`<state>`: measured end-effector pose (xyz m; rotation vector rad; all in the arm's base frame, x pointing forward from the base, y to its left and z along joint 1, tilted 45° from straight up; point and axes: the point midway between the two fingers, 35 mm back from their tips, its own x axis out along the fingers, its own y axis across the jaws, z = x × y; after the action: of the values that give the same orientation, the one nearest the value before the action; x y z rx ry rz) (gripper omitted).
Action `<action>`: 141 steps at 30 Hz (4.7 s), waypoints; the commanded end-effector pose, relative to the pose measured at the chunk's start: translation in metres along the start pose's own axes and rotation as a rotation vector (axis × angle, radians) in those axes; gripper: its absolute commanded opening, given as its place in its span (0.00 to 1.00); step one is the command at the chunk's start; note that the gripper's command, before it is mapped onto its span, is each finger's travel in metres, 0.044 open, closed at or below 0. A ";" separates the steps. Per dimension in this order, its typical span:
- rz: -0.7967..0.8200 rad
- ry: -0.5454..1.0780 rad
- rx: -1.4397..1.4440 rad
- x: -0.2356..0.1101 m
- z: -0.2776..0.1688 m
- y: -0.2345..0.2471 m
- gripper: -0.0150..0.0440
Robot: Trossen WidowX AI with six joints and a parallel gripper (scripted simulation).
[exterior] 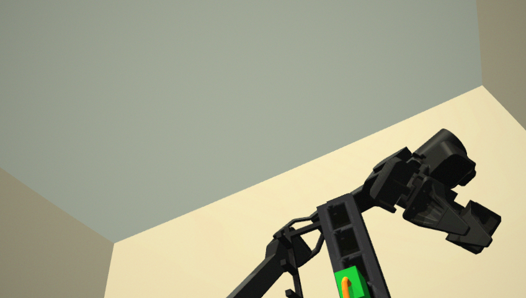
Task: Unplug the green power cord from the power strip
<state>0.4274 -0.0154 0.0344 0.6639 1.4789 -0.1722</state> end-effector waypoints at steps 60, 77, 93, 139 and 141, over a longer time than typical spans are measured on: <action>0.042 0.546 0.973 -0.012 -0.092 -0.109 0.53; 0.039 0.543 0.970 -0.010 -0.092 -0.109 0.27; 0.039 0.542 0.971 -0.002 -0.082 -0.124 0.25; 0.040 0.539 0.973 0.021 -0.044 -0.188 1.00; 0.040 0.539 0.972 0.025 -0.037 -0.200 1.00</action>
<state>0.3023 -0.1332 -0.0328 1.6077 1.8509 -0.7456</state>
